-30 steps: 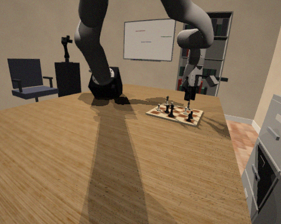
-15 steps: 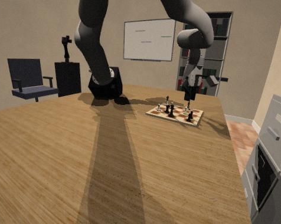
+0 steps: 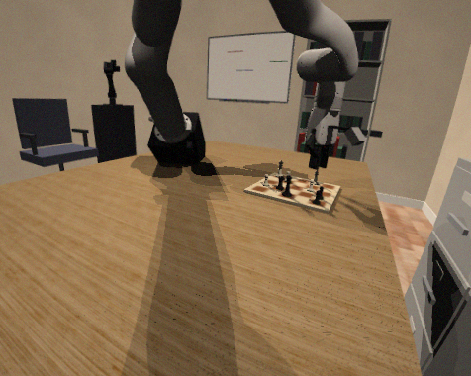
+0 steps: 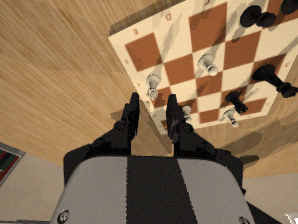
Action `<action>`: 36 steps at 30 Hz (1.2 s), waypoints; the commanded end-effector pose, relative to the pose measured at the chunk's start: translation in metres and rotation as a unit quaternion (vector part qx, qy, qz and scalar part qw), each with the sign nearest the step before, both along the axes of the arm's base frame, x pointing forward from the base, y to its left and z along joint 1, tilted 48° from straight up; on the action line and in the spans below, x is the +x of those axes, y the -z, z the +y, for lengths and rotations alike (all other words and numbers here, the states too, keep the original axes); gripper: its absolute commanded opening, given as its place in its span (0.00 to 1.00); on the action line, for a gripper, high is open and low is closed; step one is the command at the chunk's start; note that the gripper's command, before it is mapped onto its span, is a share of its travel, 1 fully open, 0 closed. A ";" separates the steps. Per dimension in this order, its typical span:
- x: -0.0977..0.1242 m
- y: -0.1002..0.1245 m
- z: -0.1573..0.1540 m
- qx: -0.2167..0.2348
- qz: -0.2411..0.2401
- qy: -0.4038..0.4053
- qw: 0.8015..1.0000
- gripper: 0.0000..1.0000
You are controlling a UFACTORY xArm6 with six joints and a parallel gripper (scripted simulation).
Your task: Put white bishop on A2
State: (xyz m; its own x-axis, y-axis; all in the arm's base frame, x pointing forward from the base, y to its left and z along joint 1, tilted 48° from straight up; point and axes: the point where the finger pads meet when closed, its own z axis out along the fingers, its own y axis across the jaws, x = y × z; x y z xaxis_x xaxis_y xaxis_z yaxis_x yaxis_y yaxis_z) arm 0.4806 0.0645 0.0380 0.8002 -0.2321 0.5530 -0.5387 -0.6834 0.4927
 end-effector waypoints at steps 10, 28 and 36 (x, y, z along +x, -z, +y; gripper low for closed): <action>0.002 0.002 -0.002 0.001 -0.001 -0.001 1.000 0.37; 0.010 0.023 -0.023 0.001 -0.001 -0.001 1.000 0.37; 0.011 0.024 -0.024 0.001 -0.001 -0.001 1.000 0.37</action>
State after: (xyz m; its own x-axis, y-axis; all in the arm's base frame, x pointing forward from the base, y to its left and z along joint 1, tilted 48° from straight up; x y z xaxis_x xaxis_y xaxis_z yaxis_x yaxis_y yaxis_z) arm 0.4904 0.0389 0.0131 0.8002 -0.2323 0.5530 -0.5388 -0.6835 0.4926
